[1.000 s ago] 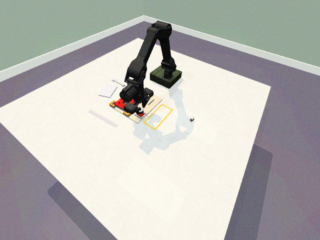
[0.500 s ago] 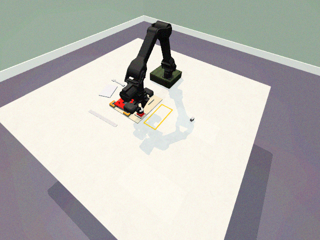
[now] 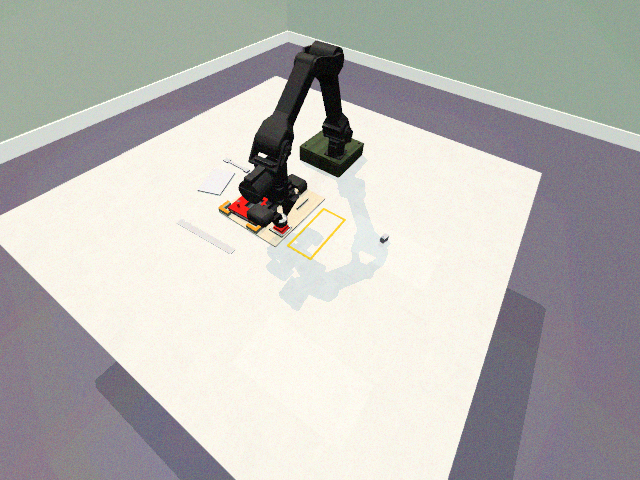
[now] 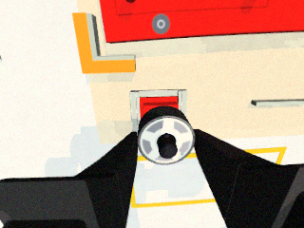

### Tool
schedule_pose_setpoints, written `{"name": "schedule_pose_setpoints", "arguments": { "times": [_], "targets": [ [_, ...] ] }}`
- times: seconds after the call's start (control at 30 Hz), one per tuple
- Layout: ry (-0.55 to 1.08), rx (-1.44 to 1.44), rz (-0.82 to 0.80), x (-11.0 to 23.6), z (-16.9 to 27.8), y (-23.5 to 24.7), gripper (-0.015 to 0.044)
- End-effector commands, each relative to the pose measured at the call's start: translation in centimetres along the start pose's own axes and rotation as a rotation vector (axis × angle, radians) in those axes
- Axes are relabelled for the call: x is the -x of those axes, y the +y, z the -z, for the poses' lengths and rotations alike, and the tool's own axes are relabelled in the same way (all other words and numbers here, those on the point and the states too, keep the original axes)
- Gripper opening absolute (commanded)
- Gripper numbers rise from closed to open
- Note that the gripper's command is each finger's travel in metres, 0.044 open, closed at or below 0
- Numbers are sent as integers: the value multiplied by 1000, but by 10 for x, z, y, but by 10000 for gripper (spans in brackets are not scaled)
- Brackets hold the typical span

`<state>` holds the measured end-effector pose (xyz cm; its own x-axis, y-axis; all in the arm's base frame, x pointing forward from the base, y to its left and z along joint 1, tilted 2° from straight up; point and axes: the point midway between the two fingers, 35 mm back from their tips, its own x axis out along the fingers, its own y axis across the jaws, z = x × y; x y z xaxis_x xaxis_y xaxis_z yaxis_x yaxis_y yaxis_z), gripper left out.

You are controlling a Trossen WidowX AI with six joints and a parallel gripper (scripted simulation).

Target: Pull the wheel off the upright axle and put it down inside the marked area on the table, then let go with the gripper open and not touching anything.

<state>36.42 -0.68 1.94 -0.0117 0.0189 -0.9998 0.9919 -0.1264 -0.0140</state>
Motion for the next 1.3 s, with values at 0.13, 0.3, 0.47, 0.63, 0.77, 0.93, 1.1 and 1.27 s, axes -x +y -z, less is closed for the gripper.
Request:
{"name": "schedule_pose_setpoints", "arguments": {
  "times": [0.13,0.3,0.47,0.63,0.77,0.93,1.1,1.27],
  "targets": [
    [-1,0,-2,4,0,0,0],
    [-1,-1,-2,5,0,0,0],
    [-1,-1,-3,7,0,0,0],
    [-1,-1,-4,9,0,0,0],
    [-1,-1,-4,10,0,0,0],
    [-2,-1,-5,12,0,0,0],
    [-2,-1,-5,13,0,0,0],
    [-2,-1,-6,15,0,0,0]
  ]
}}
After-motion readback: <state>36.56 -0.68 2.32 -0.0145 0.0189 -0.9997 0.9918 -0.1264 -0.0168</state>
